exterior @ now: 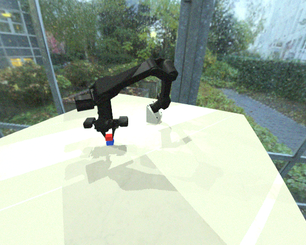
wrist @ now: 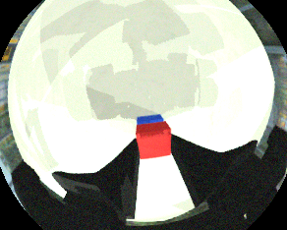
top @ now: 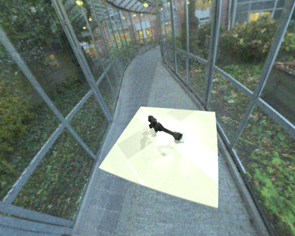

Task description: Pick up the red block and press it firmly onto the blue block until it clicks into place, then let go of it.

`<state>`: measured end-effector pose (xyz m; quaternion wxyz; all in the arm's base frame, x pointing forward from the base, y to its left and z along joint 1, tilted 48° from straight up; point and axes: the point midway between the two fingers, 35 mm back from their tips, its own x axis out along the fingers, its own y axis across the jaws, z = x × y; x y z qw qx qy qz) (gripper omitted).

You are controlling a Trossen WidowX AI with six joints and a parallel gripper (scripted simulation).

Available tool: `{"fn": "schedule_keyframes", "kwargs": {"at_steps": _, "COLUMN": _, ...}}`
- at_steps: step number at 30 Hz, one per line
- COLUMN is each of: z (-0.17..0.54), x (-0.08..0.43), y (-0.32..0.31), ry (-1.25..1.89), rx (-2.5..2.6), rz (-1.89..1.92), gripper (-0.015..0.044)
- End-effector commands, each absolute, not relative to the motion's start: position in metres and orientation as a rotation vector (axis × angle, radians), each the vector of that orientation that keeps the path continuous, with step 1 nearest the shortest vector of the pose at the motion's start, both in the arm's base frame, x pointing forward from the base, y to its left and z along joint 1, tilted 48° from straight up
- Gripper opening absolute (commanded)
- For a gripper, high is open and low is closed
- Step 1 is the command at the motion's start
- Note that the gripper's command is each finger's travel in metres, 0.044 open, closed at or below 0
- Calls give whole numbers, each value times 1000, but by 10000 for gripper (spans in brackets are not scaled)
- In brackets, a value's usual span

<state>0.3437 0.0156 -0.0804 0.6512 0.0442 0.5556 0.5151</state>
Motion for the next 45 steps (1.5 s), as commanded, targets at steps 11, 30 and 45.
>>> {"fn": "schedule_keyframes", "kwargs": {"at_steps": 11, "z": -84, "x": 343, "y": 20, "ry": 1259, "rx": 109, "rz": 1168, "gripper": 0}}
{"fn": "schedule_keyframes", "kwargs": {"at_steps": 30, "z": -87, "x": 341, "y": 22, "ry": 1263, "rx": 104, "rz": 1168, "gripper": 26}}
{"fn": "schedule_keyframes", "kwargs": {"at_steps": 45, "z": -85, "x": 342, "y": 20, "ry": 1263, "rx": 103, "rz": 1168, "gripper": 220}}
